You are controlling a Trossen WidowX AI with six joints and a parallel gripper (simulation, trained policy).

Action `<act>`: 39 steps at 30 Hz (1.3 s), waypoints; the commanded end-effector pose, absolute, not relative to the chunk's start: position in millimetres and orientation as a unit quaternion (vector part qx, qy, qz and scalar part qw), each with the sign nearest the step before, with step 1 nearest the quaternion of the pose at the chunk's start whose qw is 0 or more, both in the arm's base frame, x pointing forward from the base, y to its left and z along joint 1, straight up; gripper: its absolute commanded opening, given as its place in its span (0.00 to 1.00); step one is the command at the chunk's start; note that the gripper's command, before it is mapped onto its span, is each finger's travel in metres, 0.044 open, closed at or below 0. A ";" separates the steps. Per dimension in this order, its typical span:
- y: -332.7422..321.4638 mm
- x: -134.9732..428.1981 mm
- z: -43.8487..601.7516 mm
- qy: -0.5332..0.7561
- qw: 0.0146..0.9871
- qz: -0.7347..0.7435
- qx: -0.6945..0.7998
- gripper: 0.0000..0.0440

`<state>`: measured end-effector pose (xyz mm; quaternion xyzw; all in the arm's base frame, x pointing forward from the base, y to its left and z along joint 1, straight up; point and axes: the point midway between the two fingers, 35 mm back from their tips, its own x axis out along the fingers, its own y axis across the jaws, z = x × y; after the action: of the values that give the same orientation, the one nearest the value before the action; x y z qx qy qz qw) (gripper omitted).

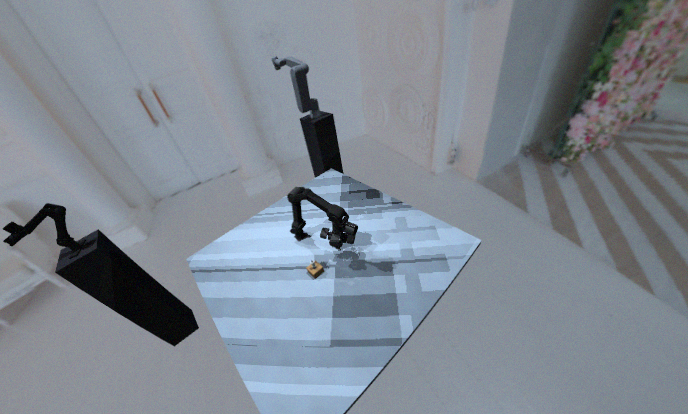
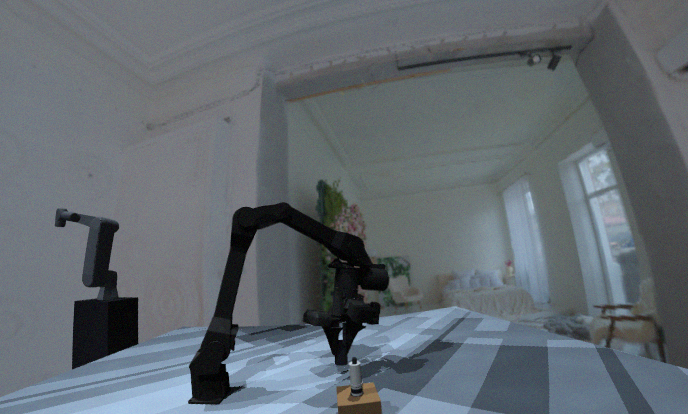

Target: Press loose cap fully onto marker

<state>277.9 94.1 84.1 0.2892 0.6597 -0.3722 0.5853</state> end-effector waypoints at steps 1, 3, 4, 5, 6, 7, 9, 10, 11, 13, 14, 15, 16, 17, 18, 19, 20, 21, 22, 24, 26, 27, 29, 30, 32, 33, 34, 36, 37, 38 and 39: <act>89.2 286.7 100.7 0.646 0.597 -0.365 0.304 0.24; 86.2 290.1 108.2 0.640 0.600 -0.364 0.312 0.23; 84.5 291.8 111.9 0.637 0.602 -0.364 0.316 0.23; 82.5 293.3 115.6 0.635 0.603 -0.364 0.319 0.23; 80.4 294.7 119.1 0.632 0.603 -0.364 0.323 0.23; 78.0 296.1 122.5 0.630 0.604 -0.364 0.327 0.23; 72.7 298.6 129.0 0.625 0.604 -0.365 0.334 0.23; 69.7 299.9 132.2 0.623 0.603 -0.366 0.338 0.23; 66.7 301.0 135.2 0.621 0.603 -0.367 0.342 0.23; 60.6 303.0 141.2 0.617 0.601 -0.368 0.349 0.22; 57.5 303.8 144.0 0.616 0.600 -0.369 0.353 0.22; 54.6 304.5 146.8 0.614 0.599 -0.371 0.357 0.22; 51.6 305.2 149.4 0.613 0.597 -0.372 0.360 0.22; 48.7 305.7 151.9 0.611 0.596 -0.373 0.363 0.21; 45.8 306.2 154.3 0.610 0.595 -0.375 0.367 0.21; 43.0 306.5 156.5 0.608 0.593 -0.377 0.370 0.21; 40.1 306.8 158.6 0.607 0.592 -0.378 0.373 0.20; 37.3 307.0 160.6 0.605 0.590 -0.380 0.376 0.20; 34.4 307.1 162.4 0.604 0.588 -0.383 0.378 0.20; 28.6 307.0 165.6 0.601 0.584 -0.388 0.383 0.19; 22.5 306.7 168.3 0.598 0.580 -0.393 0.388 0.18; 19.3 306.5 169.5 0.597 0.578 -0.396 0.391 0.18; 12.6 305.9 171.5 0.594 0.573 -0.402 0.396 0.17; 9.0 305.5 172.4 0.593 0.571 -0.405 0.398 0.16; 1.6 304.6 174.0 0.590 0.566 -0.412 0.403 0.16; -2.2 304.1 174.7 0.588 0.563 -0.415 0.406 0.15; -6.1 303.5 175.5 0.586 0.561 -0.418 0.409 0.15; -14.1 302.4 176.9 0.583 0.556 -0.424 0.414 0.14; -18.2 301.7 177.5 0.581 0.553 -0.427 0.417 0.13; -22.4 301.0 178.2 0.579 0.551 -0.430 0.420 0.13; -26.5 300.3 178.9 0.577 0.548 -0.433 0.423 0.12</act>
<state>302.1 -14.8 175.0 0.4143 0.5820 -0.4269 0.5544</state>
